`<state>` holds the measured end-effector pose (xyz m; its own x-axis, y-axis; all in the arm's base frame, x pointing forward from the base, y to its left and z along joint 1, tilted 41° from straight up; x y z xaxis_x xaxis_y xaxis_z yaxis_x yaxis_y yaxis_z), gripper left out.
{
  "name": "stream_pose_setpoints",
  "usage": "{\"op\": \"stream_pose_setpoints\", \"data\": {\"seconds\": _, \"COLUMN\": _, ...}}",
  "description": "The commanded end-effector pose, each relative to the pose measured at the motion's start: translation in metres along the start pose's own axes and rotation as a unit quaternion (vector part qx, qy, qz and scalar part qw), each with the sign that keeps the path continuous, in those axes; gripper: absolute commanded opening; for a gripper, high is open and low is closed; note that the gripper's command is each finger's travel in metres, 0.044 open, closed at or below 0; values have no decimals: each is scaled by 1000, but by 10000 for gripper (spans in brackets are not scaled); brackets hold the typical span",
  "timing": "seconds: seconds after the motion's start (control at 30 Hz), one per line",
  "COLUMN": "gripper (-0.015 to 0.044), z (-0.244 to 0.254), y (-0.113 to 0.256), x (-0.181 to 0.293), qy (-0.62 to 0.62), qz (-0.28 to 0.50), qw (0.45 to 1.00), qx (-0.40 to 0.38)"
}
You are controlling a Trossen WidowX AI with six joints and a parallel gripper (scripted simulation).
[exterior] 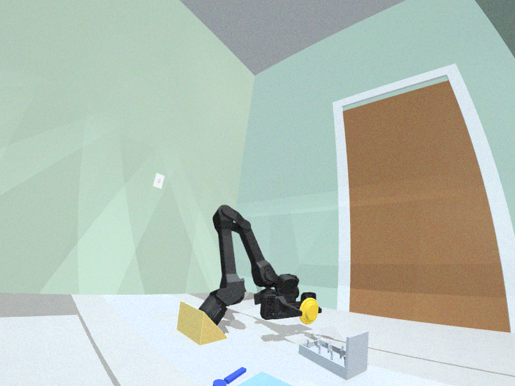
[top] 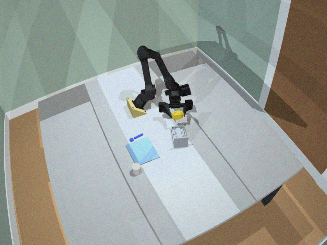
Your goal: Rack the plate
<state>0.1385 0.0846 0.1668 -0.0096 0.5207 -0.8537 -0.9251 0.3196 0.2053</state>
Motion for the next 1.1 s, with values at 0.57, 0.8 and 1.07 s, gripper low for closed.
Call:
{"op": "stream_pose_setpoints", "data": {"seconds": 0.57, "gripper": 0, "z": 6, "y": -24, "x": 28, "qy": 0, "qz": -1, "qw": 1000, "qx": 1}}
{"op": "stream_pose_setpoints", "data": {"seconds": 0.8, "gripper": 0, "z": 5, "y": -30, "x": 27, "qy": -1, "qz": -2, "qw": 1000, "qx": 0}}
{"op": "stream_pose_setpoints", "data": {"seconds": 1.07, "gripper": 0, "z": 5, "y": -40, "x": 29, "qy": -3, "qz": -2, "qw": 1000, "qx": 0}}
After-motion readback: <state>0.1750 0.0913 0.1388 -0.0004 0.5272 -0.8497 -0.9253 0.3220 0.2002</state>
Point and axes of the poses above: the point midway between the two fingers, 35 mm back from their tips, its own y axis back along the fingers, its own z axis across the jaws, x = y × z, the point moved 8 cm from there along y, back along the fingers, and after that the axes turned 12 degrees about y, right-handed, at the moved point
